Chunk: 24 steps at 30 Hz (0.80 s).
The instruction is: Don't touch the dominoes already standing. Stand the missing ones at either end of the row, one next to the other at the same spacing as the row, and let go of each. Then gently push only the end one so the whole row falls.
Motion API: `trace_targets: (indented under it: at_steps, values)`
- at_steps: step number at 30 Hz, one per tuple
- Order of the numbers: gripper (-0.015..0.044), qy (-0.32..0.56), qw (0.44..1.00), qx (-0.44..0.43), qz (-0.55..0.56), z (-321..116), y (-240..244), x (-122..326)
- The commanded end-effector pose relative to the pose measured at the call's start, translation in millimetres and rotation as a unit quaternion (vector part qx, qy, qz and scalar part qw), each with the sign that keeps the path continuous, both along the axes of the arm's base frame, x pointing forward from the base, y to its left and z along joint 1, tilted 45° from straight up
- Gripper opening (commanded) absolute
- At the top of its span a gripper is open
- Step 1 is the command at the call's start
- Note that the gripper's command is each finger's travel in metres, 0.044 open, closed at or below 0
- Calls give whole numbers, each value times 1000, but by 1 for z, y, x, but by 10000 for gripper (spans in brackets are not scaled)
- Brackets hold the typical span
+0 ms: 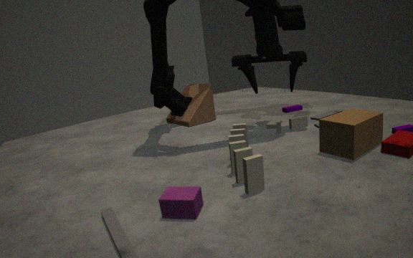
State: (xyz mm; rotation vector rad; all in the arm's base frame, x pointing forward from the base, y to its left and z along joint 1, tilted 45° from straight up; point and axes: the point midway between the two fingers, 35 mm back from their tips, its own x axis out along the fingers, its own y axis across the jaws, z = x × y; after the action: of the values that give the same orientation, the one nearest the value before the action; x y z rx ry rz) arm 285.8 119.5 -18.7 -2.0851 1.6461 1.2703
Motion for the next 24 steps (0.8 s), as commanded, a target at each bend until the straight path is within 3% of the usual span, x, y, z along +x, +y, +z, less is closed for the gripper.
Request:
trace_targets:
  at_steps: [1,8,24]
  values:
    - [440,7,1000,0,2,-8,-9,0]
    - [440,7,1000,-1,2,-44,-47,-1]
    - [440,7,1000,-2,2,-53,-61,-2]
